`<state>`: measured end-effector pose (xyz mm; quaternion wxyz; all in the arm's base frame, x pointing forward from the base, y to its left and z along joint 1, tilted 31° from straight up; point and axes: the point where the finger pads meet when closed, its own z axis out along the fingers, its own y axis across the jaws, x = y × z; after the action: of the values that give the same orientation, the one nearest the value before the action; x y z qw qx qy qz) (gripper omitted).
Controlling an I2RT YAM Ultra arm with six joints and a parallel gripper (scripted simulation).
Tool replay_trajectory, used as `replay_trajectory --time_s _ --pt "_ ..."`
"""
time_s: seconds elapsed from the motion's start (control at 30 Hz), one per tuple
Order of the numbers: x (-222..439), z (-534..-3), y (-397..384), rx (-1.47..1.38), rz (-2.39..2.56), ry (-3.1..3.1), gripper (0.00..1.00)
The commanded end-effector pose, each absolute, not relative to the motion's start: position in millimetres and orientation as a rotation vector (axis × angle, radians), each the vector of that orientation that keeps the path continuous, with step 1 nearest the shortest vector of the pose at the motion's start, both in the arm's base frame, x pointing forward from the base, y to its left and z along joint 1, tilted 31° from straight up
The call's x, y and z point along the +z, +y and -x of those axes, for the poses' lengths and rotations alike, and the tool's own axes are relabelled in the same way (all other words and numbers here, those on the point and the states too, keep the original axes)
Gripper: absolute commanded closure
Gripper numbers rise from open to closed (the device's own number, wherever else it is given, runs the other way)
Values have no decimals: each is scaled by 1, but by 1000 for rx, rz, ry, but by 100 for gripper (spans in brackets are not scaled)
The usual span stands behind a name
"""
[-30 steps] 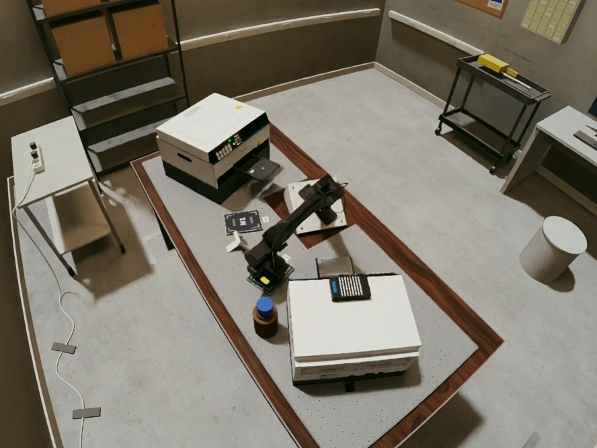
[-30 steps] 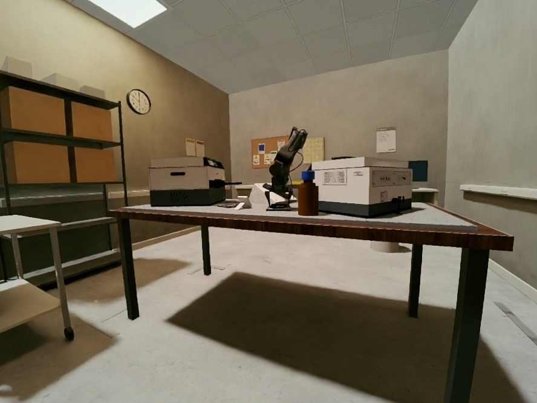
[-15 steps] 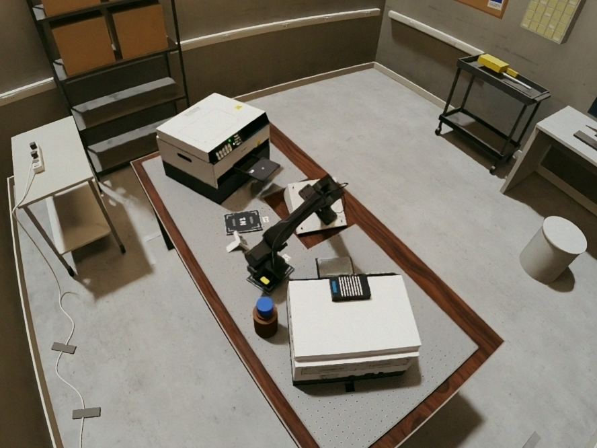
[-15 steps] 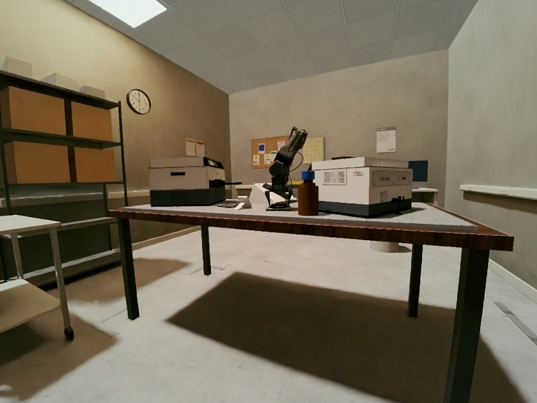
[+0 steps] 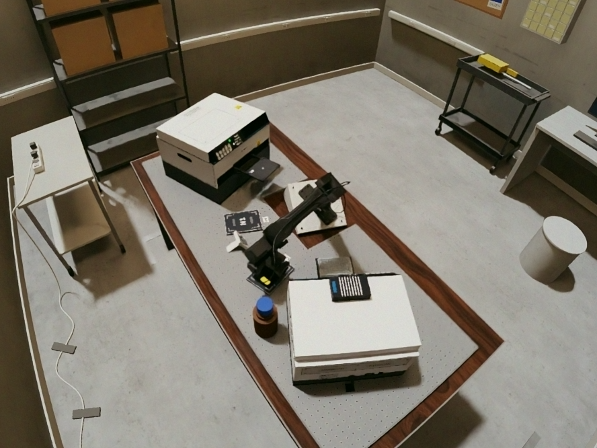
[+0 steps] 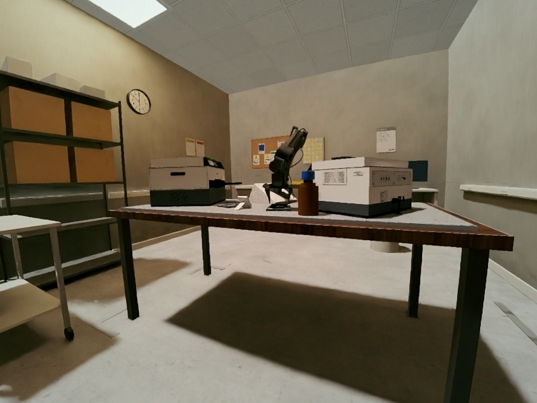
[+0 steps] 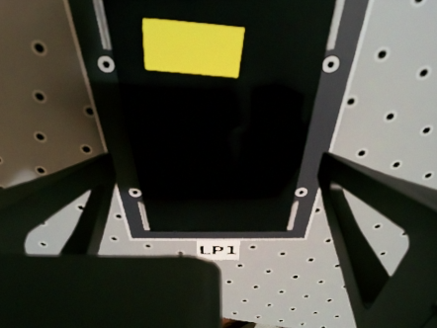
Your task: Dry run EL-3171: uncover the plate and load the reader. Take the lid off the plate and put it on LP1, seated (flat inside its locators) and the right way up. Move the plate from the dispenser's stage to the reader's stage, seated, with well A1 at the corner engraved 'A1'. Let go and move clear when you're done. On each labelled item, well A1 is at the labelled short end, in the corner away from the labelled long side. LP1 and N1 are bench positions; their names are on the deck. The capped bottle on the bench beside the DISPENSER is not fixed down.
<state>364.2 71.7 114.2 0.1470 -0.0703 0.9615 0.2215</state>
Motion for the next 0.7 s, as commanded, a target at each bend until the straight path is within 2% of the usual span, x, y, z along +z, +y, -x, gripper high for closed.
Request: replay_trajectory --time_s 0.0,0.67 --pt "139 -370 63 629 205 2712 0" --pt "159 -362 53 627 205 2713 0"
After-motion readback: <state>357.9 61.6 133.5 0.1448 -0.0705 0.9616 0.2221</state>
